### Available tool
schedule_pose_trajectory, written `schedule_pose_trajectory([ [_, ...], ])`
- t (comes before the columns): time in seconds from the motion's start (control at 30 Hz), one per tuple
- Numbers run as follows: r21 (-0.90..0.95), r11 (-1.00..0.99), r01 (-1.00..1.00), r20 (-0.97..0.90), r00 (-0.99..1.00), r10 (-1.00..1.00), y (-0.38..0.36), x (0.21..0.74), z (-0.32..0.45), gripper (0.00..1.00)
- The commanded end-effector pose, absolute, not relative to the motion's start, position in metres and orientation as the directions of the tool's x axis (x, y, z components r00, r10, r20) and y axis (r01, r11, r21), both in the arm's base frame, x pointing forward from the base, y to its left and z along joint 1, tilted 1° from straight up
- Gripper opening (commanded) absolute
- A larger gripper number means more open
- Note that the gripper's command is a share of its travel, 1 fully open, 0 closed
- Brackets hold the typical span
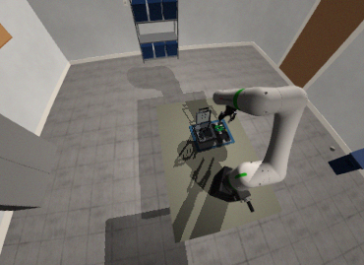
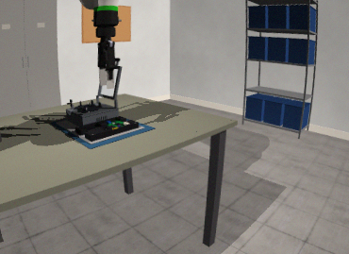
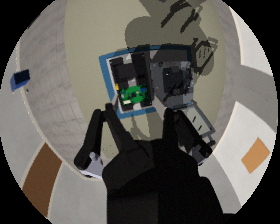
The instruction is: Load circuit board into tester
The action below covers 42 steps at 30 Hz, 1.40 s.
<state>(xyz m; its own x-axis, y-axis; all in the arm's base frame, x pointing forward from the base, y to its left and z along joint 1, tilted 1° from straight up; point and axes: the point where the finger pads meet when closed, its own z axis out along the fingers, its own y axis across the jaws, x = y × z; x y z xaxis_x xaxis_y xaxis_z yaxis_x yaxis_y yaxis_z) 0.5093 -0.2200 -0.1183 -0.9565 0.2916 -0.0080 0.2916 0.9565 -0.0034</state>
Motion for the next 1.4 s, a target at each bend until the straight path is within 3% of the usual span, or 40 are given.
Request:
schedule_pose_trajectory([
  [0.0,-0.005,0.957,0.292,-0.012,-0.956,0.292,-0.221,0.507,-0.142,0.58],
  [0.43,-0.005,0.957,0.292,-0.012,-0.956,0.292,-0.220,0.488,-0.226,0.58],
  [1.37,-0.005,0.957,0.292,-0.012,-0.956,0.292,-0.219,0.486,-0.231,0.58],
])
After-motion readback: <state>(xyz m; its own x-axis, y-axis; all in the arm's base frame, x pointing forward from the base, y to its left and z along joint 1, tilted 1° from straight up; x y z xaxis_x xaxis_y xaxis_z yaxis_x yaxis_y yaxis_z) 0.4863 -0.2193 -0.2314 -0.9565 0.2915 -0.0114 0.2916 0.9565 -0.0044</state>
